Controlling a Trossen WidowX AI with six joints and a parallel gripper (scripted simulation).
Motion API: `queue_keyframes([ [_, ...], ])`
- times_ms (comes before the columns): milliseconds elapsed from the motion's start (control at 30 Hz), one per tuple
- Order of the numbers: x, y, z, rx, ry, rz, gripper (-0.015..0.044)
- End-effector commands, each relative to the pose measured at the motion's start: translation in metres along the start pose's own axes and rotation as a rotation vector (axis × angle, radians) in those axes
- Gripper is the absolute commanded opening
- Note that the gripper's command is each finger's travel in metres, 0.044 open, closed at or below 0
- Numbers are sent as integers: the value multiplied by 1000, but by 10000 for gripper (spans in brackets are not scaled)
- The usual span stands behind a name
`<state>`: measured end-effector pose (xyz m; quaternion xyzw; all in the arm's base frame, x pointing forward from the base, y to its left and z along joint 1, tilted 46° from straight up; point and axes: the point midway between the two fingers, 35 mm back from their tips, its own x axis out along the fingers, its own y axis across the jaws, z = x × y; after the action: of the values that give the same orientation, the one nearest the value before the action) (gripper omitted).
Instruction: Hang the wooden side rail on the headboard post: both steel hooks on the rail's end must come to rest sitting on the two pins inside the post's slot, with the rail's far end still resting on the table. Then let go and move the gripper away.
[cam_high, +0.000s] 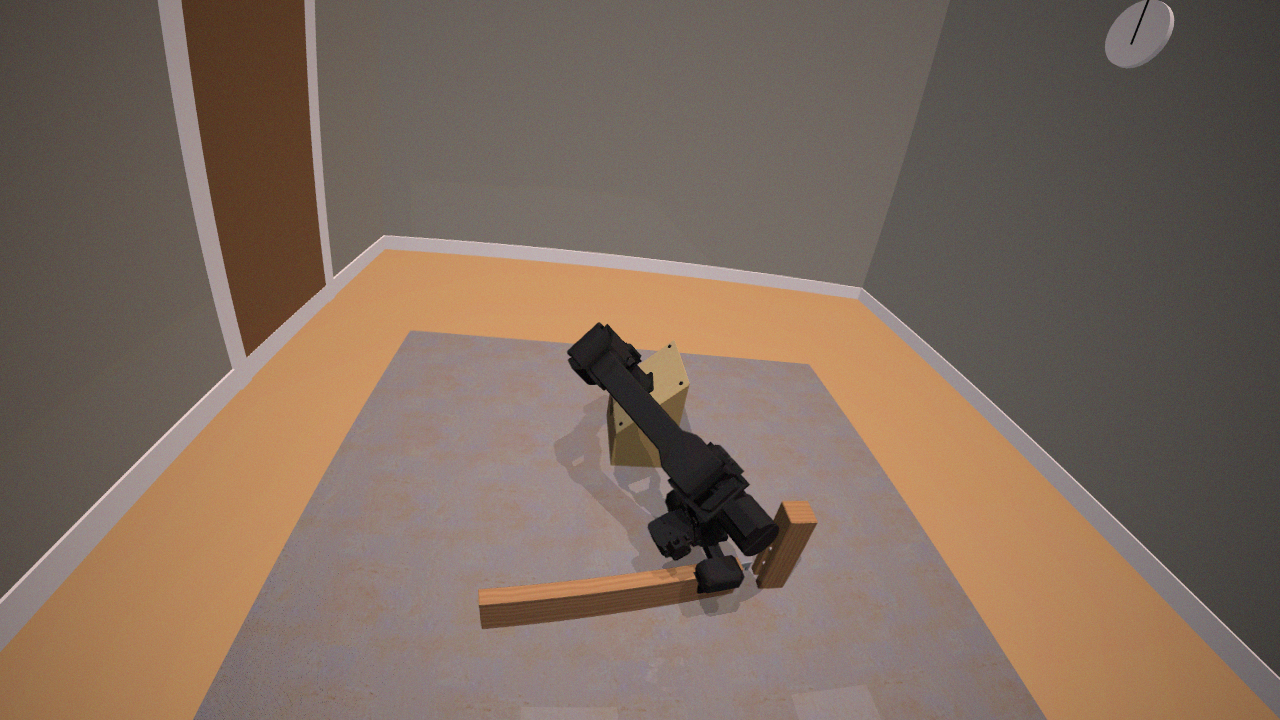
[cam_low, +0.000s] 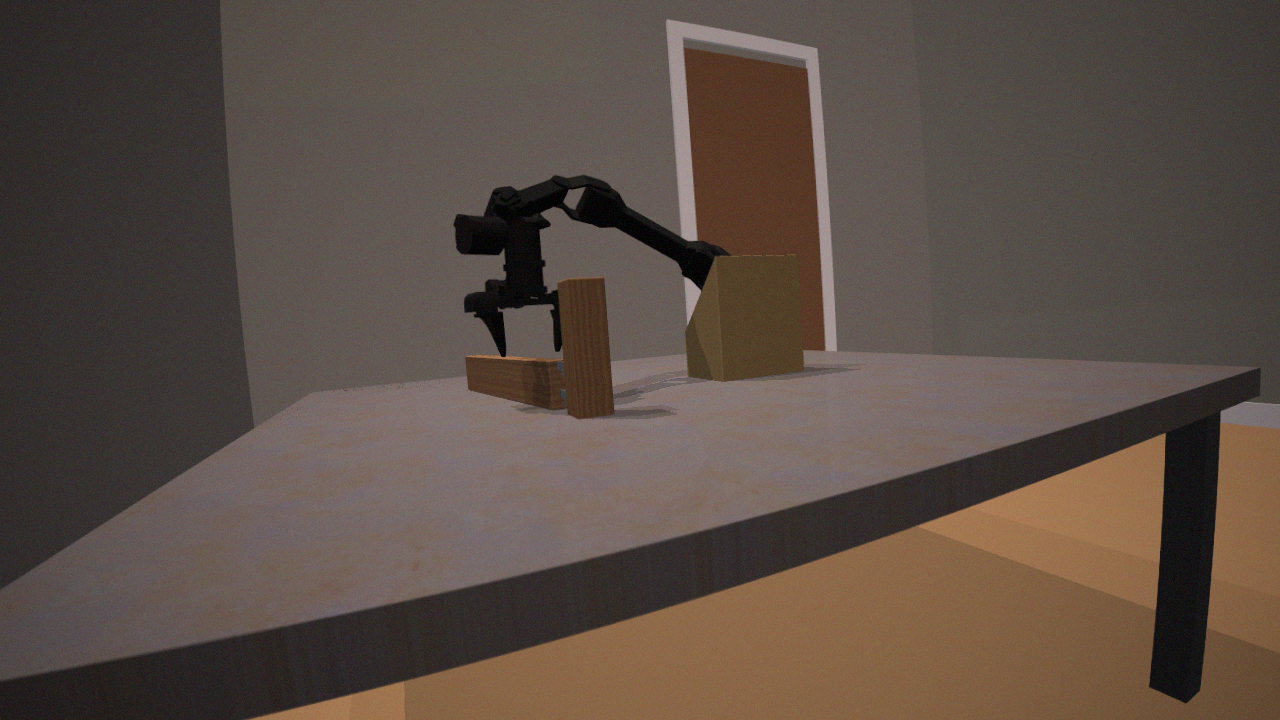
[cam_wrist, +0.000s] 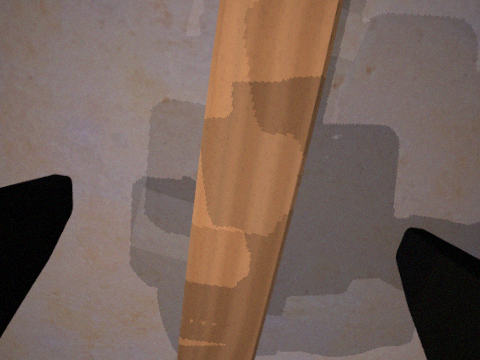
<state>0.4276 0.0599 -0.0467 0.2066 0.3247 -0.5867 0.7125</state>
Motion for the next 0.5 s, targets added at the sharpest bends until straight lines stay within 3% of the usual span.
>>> queue_keyframes([
  [0, 7, 0, -1, -8, -4, 1, 440],
  [467, 29, 0, 0, -10, -4, 1, 440],
])
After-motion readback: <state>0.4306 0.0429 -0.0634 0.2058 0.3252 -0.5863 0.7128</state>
